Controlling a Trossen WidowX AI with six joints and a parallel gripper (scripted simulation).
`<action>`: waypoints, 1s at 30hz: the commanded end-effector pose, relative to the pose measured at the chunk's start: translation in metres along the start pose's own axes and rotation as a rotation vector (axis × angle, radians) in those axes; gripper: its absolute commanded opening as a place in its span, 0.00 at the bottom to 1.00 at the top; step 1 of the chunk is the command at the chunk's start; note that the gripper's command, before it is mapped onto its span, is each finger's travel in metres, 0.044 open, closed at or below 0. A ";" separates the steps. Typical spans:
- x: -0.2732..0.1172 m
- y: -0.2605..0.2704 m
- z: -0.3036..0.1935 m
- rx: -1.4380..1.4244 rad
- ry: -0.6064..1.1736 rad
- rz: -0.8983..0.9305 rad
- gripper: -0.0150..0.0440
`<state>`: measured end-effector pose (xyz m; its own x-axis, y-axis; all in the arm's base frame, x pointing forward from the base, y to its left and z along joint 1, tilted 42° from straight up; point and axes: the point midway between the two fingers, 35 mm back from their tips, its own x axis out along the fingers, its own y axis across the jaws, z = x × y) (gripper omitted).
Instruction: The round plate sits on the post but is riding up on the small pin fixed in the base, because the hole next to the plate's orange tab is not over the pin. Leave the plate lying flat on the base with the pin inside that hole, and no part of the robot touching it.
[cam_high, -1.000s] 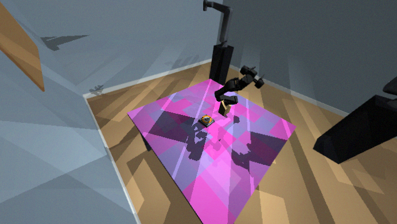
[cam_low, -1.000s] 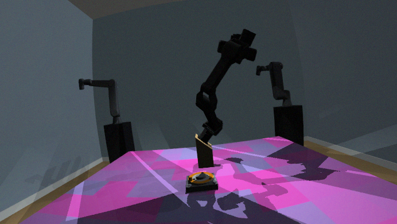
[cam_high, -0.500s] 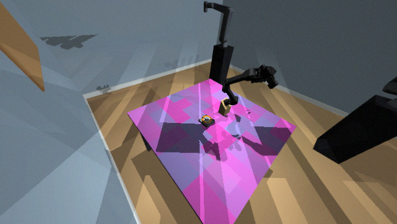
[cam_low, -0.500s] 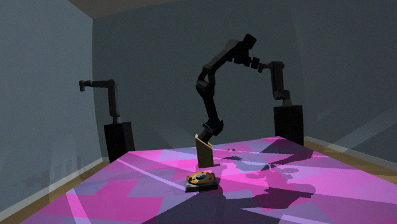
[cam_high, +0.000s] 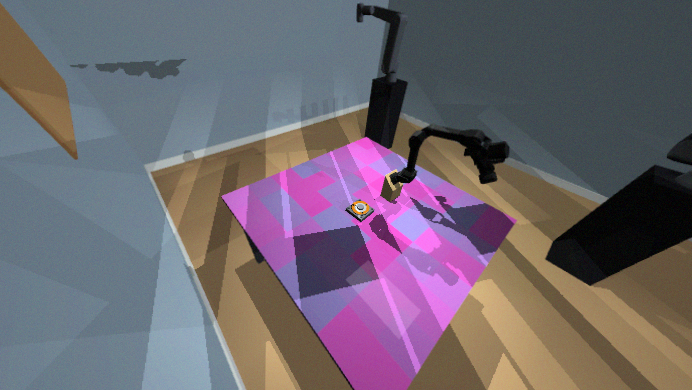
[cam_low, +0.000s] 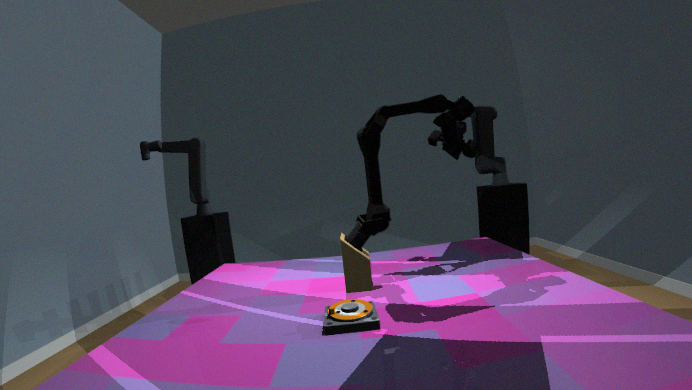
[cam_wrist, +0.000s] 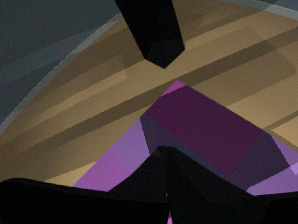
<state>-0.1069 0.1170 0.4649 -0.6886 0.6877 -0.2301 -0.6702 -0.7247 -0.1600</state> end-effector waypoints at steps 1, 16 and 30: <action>0.038 -0.057 -0.030 0.098 0.134 -0.126 0.25; 0.034 -0.227 -0.165 0.513 0.404 -0.485 0.25; -0.080 -0.298 -0.320 0.963 0.512 -0.786 0.25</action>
<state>0.1963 0.2854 0.2554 -0.0382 0.6995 -0.7136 -0.9540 0.1870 0.2344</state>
